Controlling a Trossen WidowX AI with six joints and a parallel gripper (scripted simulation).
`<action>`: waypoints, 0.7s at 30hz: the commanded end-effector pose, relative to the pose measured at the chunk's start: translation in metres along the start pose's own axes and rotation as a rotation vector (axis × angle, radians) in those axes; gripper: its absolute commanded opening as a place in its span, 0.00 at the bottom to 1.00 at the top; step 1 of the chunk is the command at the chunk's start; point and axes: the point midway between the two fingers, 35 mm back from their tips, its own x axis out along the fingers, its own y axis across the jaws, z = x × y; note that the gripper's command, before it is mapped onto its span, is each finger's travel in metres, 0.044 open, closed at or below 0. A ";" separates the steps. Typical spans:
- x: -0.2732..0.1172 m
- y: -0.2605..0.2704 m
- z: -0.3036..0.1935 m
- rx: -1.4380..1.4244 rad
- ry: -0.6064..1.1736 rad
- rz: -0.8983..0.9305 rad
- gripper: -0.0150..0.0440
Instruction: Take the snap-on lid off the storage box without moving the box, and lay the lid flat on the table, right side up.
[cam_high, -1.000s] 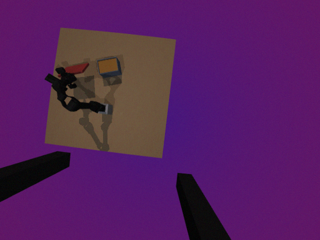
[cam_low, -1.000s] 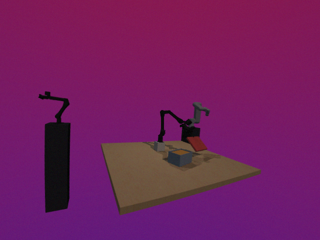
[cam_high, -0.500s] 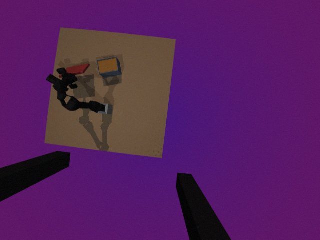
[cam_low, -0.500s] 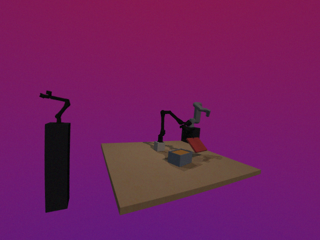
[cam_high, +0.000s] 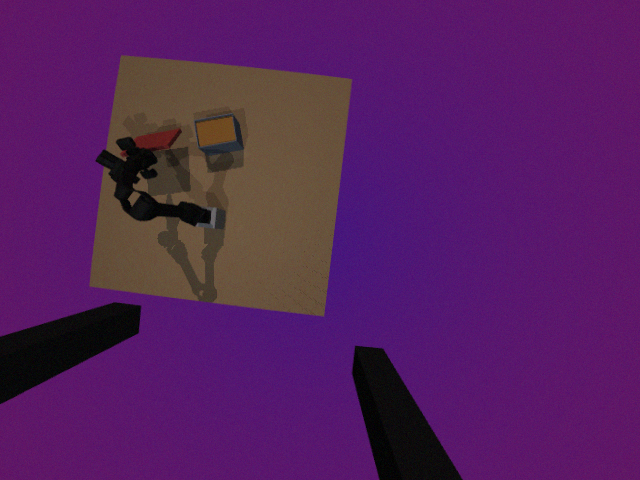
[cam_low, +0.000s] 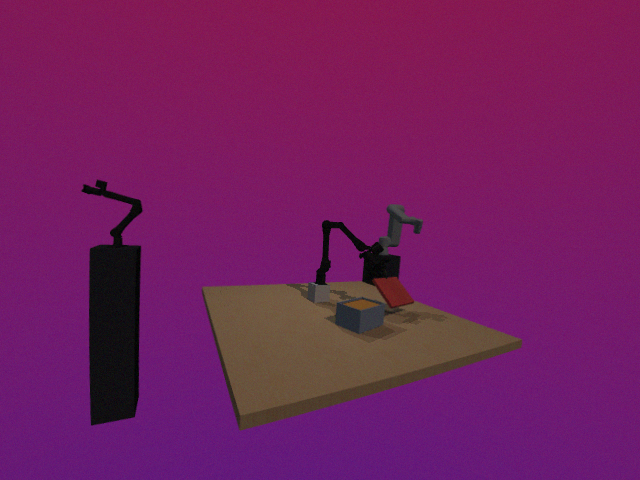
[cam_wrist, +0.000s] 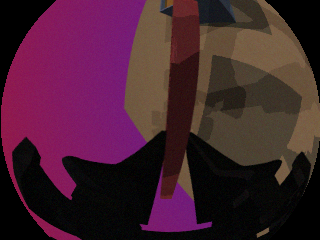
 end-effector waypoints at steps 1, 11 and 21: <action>0.001 0.001 0.000 0.011 -0.003 0.013 0.25; 0.006 -0.005 0.000 0.011 -0.003 0.013 0.25; 0.011 -0.011 0.000 0.011 -0.003 0.013 0.25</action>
